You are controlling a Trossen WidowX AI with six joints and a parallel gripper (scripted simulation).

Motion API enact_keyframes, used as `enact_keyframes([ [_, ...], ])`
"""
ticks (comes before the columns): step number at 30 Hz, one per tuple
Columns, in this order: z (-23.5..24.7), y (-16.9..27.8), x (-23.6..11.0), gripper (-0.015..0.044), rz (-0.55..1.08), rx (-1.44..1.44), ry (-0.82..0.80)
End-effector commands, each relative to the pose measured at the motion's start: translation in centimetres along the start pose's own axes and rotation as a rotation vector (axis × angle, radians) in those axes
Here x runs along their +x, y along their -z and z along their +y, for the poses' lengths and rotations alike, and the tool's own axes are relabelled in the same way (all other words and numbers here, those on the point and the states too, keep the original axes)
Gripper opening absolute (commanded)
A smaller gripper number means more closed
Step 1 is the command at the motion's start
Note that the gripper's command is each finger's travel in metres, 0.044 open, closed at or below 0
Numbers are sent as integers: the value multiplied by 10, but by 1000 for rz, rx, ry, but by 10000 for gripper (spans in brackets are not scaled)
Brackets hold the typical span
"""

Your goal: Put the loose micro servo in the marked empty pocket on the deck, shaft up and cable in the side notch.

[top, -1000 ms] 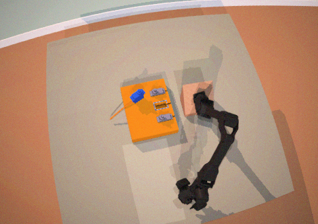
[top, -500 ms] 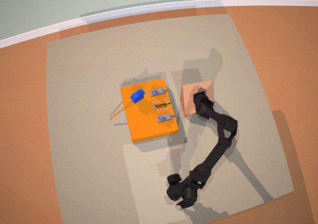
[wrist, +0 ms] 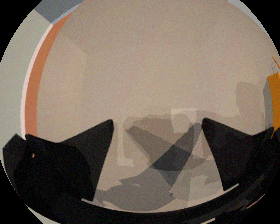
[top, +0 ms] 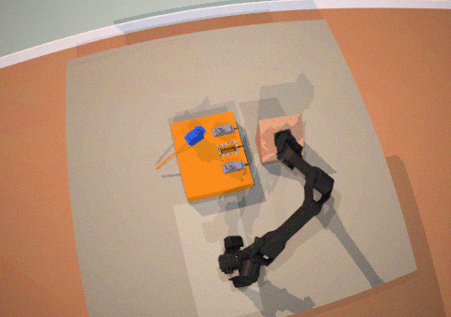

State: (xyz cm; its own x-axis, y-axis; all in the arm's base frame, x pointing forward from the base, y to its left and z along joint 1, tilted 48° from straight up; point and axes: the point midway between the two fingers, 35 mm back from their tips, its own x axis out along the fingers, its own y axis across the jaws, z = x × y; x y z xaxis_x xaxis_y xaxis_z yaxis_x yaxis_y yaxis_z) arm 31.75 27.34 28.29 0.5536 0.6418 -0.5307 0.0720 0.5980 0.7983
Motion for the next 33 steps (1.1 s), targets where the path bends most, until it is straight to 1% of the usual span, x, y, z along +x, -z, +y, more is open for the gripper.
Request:
enact_keyframes([
  [1,-22,-17,7,440,-2,85,64],
  [18,-119,-77,19,440,-33,394,298],
  [33,-207,-114,5,440,-66,734,470],
])
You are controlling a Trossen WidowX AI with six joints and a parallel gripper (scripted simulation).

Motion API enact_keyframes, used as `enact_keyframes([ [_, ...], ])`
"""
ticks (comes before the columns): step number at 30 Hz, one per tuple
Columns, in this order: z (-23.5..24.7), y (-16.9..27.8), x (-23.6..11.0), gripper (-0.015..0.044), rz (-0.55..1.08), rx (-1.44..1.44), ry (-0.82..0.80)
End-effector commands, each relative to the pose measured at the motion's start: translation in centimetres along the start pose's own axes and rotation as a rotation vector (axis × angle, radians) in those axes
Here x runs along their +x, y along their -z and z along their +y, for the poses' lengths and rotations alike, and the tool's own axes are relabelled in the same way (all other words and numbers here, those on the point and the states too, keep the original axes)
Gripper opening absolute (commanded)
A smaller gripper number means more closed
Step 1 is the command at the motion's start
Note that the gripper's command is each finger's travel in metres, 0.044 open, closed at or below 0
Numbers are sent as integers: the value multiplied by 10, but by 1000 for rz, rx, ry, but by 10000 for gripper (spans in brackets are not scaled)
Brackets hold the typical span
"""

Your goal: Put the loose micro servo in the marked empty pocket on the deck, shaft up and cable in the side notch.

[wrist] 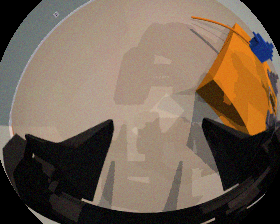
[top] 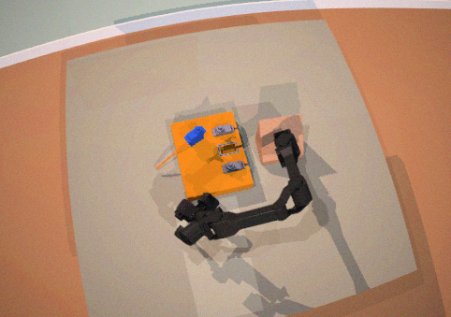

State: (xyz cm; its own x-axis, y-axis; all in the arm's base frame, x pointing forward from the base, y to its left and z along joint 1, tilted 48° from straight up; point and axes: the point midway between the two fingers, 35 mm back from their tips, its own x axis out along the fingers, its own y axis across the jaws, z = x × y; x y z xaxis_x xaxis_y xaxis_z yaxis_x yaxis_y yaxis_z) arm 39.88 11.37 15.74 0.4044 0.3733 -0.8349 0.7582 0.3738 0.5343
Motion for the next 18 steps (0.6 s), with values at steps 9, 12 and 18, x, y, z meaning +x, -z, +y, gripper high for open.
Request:
enact_keyframes([
  [9,-43,-59,10,440,24,337,134],
  [12,-55,-72,12,440,33,427,165],
  [18,-77,-96,12,440,50,576,213],
])
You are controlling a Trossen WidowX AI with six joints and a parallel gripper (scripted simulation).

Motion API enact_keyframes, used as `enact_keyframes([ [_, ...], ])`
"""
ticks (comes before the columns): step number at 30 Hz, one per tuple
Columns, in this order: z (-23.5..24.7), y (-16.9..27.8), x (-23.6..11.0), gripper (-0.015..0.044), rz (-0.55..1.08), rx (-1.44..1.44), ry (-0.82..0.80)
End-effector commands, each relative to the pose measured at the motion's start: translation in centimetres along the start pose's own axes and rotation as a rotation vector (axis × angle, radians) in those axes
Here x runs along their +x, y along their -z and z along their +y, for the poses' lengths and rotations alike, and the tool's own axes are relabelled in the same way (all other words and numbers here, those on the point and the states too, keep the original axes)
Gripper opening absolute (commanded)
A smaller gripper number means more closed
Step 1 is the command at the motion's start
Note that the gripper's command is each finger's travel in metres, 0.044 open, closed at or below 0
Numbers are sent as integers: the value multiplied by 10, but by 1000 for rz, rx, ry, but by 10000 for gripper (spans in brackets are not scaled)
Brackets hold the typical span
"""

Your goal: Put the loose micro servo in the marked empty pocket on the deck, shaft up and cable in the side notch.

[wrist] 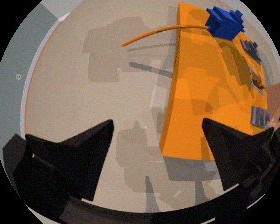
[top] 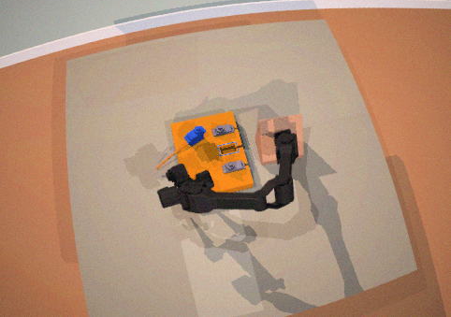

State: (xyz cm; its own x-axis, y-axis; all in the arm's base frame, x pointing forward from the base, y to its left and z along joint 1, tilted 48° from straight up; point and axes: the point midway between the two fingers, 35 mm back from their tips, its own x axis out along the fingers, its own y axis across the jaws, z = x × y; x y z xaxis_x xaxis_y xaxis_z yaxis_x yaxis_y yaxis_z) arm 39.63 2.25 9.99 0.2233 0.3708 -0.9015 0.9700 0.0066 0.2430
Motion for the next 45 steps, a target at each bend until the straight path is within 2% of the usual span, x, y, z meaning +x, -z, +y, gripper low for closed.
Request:
enact_keyframes([
  [1,-5,-21,0,440,20,121,33],
  [30,-75,-151,-2,440,211,1016,263],
  [40,-104,-186,-7,440,312,1328,335],
  [45,-106,-189,-7,440,320,1349,340],
])
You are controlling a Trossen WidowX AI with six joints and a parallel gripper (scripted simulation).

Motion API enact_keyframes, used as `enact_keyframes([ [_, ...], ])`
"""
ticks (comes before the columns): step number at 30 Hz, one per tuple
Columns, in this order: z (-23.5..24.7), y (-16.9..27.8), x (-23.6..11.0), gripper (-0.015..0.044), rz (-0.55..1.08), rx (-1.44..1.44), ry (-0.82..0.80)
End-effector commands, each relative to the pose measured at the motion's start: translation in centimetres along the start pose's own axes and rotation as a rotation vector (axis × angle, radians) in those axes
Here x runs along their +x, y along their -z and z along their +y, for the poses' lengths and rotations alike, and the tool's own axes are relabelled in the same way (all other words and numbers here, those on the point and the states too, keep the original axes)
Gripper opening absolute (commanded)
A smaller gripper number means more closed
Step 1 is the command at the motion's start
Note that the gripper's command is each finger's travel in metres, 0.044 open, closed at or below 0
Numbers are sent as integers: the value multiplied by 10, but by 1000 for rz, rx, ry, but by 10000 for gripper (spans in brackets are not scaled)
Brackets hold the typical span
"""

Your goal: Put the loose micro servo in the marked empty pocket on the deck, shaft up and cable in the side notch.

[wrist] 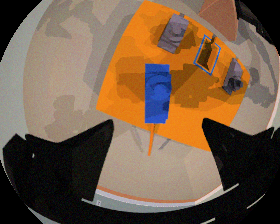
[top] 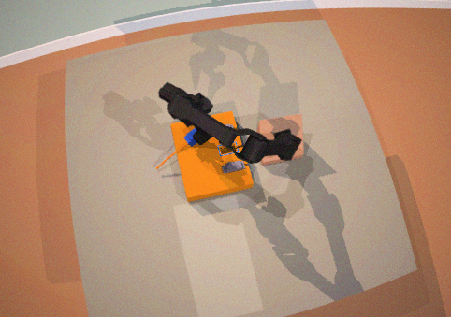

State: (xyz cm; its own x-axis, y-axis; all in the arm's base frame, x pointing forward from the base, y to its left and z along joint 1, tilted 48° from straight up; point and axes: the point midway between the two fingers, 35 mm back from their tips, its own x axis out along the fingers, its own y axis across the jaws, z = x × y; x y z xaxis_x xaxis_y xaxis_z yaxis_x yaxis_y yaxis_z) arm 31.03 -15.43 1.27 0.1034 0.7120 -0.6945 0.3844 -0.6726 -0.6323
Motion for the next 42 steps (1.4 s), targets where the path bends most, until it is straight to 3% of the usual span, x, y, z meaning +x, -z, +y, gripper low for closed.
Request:
enact_keyframes([
  [1,1,-1,-1,440,12,28,11],
  [9,0,0,23,440,13,28,11],
  [28,0,0,44,440,13,28,12],
  [41,0,0,44,99,13,28,12],
  [42,0,0,44,92,13,28,12],
])
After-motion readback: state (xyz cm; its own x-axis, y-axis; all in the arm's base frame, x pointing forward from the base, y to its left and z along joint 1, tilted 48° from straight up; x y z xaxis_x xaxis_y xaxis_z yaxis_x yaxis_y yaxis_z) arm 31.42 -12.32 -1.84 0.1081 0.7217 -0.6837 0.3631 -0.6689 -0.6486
